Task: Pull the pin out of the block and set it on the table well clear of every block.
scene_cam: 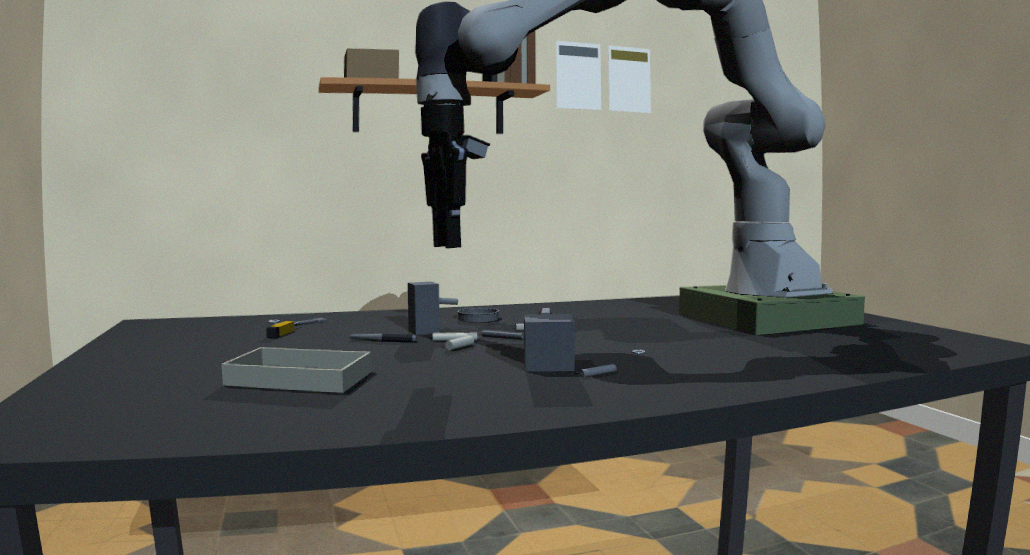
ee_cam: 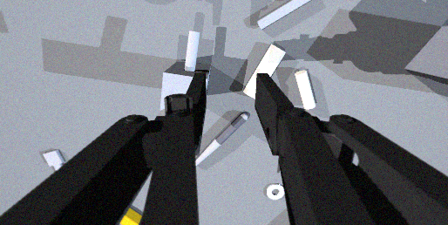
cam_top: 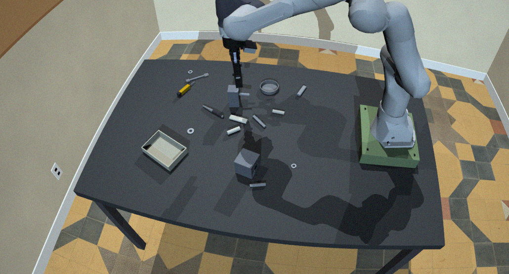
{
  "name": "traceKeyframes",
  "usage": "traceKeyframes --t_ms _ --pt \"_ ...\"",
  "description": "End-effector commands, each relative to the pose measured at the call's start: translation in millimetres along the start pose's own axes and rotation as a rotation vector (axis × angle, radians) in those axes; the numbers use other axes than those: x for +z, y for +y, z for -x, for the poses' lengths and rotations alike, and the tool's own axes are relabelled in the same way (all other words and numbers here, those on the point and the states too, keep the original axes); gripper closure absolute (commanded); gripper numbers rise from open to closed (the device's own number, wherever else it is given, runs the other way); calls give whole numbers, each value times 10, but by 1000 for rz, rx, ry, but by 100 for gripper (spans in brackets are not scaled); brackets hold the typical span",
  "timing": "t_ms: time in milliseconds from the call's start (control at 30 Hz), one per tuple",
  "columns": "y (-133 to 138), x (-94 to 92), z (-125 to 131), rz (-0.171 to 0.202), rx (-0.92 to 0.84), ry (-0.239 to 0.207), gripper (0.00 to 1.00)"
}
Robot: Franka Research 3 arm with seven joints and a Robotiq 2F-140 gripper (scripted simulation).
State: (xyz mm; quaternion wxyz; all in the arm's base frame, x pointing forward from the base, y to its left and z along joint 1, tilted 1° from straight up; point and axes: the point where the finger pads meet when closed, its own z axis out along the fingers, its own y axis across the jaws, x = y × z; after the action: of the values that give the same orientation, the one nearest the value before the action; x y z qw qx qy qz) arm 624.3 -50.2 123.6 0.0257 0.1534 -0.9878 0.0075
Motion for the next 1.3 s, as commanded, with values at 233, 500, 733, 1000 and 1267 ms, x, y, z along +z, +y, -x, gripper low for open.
traceKeyframes --t_ms 233,500,733,1000,1267 --pt "109 296 -22 5 -16 13 68" --pt "125 343 -28 5 -17 15 68" --pt "124 344 -29 6 -17 15 68" --pt "59 482 -47 15 1 4 68" --pt "59 482 -47 15 1 4 68"
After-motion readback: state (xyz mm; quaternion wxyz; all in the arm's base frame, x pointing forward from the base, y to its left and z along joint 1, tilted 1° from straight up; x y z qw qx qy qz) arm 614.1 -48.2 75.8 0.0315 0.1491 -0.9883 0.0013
